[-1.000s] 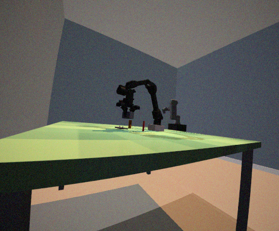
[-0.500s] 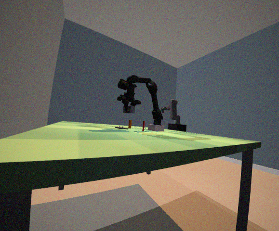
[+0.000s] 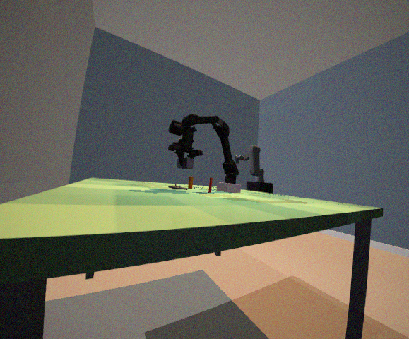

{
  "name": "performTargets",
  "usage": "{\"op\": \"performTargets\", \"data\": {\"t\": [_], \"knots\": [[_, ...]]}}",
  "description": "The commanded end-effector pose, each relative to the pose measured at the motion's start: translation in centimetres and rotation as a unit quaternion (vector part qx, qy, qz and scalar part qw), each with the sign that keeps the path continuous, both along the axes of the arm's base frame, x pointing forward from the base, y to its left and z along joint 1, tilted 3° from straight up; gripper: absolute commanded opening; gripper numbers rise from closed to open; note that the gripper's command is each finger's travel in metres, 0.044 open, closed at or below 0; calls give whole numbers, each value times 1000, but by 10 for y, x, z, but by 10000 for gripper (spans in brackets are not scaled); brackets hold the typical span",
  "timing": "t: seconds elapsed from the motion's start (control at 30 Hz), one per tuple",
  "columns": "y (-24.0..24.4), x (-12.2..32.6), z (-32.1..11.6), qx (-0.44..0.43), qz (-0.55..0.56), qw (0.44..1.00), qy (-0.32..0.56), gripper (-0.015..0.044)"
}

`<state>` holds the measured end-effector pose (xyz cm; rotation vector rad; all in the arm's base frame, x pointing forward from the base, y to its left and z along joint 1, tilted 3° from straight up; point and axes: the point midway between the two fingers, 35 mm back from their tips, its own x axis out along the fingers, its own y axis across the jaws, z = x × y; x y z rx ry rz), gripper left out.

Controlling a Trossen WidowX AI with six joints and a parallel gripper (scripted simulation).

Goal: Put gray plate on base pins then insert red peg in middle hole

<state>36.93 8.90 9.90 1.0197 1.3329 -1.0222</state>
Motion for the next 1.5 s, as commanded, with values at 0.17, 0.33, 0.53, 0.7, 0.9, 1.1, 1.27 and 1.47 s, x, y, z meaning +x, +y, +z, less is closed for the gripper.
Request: {"op": "performTargets", "data": {"t": [0.17, 0.33, 0.53, 0.7, 0.9, 1.1, 1.27, 1.47], "knots": [[-28, 2, -16, -3, -9, 1000, 2, 0], [-42, 3, -24, -3, -14, 1000, 2, 0], [-59, 2, -33, -4, -21, 1000, 2, 0], [-74, 1, -40, -5, -26, 1000, 2, 0], [-91, -1, -49, -5, -32, 999, 2, 0], [-108, -5, -58, -6, -39, 999, 3, 0], [-119, -8, -65, -7, -43, 999, 3, 0], [-120, -8, -65, -7, -44, 999, 3, 0]]}}
